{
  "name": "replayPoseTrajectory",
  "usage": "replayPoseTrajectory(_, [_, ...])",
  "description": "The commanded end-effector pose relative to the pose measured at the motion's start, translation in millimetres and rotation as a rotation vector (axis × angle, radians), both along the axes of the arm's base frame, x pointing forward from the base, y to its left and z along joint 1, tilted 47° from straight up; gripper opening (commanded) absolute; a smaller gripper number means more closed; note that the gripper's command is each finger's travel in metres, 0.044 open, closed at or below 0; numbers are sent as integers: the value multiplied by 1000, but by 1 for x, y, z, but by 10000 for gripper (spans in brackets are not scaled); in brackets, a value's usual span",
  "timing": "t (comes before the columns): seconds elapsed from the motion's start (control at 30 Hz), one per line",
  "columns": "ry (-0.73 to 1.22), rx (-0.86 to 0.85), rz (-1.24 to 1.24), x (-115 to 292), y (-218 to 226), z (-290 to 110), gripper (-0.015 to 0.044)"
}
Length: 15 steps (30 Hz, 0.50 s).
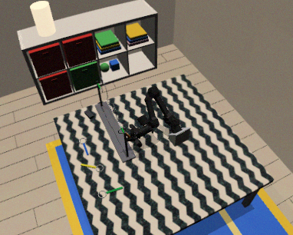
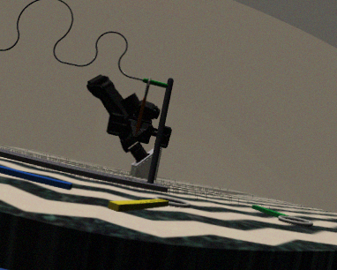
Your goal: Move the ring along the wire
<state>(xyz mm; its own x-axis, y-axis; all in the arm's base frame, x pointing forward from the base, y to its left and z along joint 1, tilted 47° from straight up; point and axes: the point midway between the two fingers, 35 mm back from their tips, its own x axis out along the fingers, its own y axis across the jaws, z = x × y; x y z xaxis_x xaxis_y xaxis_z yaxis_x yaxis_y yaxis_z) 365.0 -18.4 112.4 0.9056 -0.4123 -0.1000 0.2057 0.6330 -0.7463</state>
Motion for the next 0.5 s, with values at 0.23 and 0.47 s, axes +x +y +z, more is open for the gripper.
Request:
replayPoseTrajectory(0.23, [0,0,0,0,0,0,7])
replayPoseTrajectory(0.47, [1,0,0,-4,2,1,160])
